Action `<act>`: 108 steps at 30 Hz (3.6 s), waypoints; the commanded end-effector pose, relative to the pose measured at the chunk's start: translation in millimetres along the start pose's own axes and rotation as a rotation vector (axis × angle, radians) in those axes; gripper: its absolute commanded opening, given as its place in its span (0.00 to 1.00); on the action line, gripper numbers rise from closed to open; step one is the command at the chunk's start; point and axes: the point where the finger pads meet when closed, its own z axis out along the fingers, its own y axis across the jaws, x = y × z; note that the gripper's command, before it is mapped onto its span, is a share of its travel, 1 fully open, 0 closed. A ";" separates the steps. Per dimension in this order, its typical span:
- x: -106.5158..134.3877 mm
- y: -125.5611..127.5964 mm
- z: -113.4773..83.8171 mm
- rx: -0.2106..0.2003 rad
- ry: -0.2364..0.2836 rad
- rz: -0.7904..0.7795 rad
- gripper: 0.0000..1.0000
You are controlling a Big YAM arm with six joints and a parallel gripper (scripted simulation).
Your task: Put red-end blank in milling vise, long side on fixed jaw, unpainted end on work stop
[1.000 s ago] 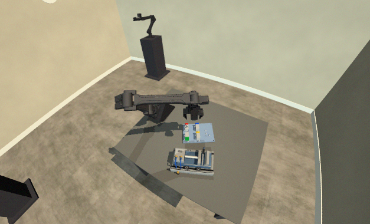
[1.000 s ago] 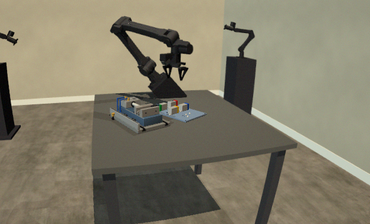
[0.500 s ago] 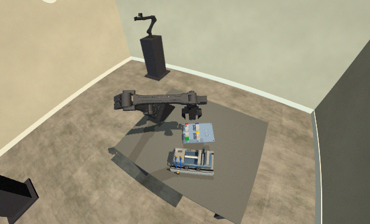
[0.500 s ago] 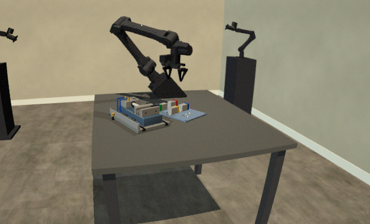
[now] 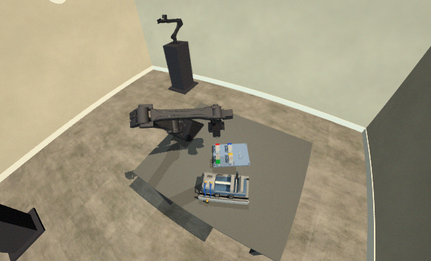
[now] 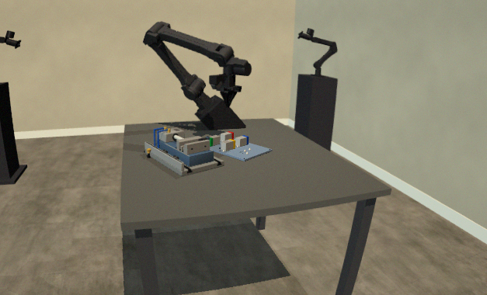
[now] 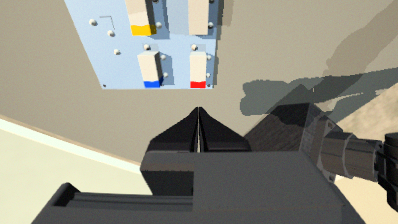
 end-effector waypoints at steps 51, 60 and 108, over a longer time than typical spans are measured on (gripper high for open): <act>-6.0 10.2 -7.2 -0.034 0.005 0.036 0.64; -6.0 10.2 -7.2 -0.034 0.005 0.036 0.64; -0.8 0.6 82.2 0.005 0.002 0.003 0.64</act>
